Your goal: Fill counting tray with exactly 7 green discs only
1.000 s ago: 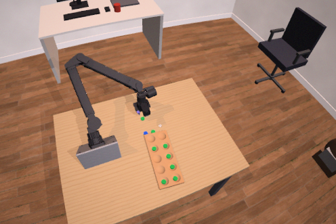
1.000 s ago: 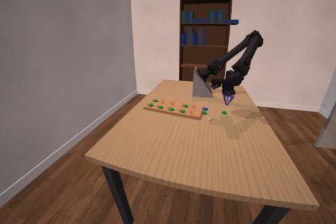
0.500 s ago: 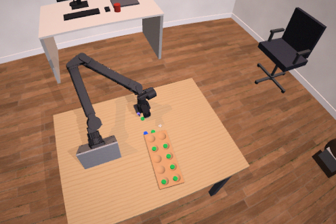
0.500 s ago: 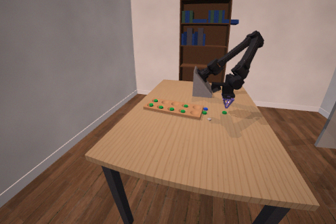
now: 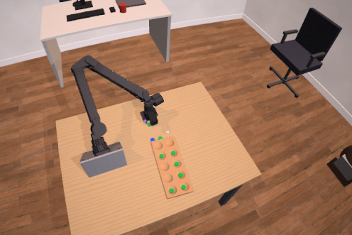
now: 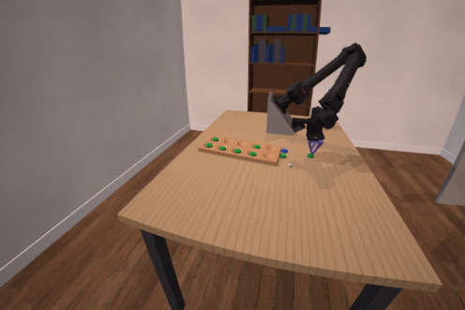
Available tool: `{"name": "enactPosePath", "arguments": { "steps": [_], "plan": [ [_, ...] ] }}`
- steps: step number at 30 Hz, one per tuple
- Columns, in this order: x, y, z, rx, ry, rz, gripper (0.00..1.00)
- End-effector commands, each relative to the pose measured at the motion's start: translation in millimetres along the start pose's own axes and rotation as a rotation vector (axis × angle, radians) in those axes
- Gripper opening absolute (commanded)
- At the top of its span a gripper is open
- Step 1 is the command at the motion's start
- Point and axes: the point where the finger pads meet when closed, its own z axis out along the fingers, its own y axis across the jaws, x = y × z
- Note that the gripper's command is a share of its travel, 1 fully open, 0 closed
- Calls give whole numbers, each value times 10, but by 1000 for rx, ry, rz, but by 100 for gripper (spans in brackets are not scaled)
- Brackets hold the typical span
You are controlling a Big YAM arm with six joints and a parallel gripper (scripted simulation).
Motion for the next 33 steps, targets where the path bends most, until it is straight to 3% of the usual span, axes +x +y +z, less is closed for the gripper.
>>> {"name": "enactPosePath", "arguments": {
  "steps": [1, 9, 10, 14, 33],
  "plan": [
    [-28, -13, 96, 8, -5, 18, 44],
    [-25, -13, 163, 8, -4, 18, 44],
    [-24, 60, 124, -9, -2, 19, 44],
    [-21, -13, 207, 7, -4, 17, 44],
    [-20, -9, 269, 6, -3, 18, 44]
  ]
}}
